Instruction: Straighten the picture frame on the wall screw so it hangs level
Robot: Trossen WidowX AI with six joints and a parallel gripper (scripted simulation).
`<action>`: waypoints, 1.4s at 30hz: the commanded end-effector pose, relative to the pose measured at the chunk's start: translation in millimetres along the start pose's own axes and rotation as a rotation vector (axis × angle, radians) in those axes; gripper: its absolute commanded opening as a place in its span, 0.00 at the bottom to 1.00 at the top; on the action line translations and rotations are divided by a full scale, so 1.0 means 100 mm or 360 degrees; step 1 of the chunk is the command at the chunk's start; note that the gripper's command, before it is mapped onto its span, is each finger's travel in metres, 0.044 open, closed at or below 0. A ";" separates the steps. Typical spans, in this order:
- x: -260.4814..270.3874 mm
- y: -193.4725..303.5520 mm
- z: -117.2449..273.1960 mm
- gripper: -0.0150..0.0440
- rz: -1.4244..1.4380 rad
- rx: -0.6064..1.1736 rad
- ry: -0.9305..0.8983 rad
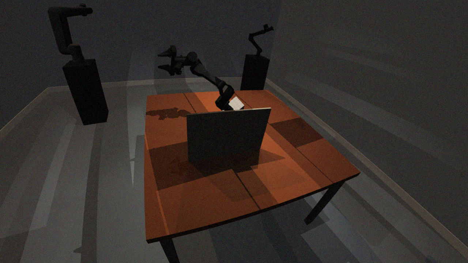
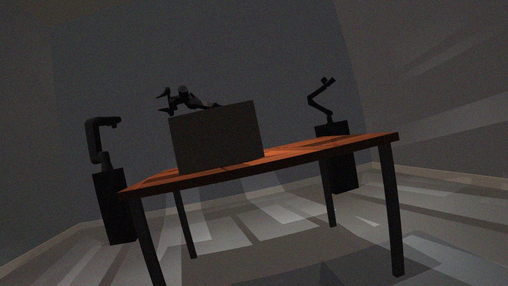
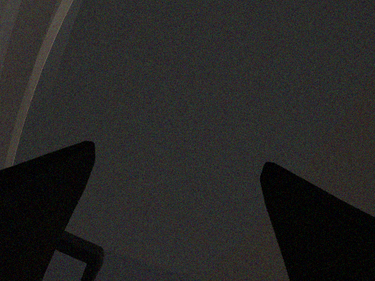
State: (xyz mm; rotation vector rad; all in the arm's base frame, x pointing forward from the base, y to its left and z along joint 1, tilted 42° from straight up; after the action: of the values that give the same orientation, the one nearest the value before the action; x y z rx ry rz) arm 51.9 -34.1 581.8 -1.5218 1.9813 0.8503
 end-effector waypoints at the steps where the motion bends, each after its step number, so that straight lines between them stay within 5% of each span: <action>1: 0.00 0.00 0.01 0.89 -0.0019 -0.0004 0.0004; 6: 0.04 0.07 0.14 0.69 -0.0515 -0.0099 0.0074; 21: 0.52 0.21 0.43 0.69 -0.2181 -0.0389 -0.0079; 42: 1.39 -0.48 0.92 0.69 -0.3864 -0.0505 -0.1393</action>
State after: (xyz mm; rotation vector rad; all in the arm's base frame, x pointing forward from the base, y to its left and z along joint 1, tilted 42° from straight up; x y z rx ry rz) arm 47.9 -67.1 438.7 -1.9671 -0.8004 0.3131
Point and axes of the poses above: the point midway between the two fingers, 35 mm back from their tips, its own z axis back along the fingers, its own x axis across the jaws, y = z × x, the point moved 8 cm from there along z, back along the fingers, and after that the axes turned 12 degrees about -z, right-handed, at the moved point
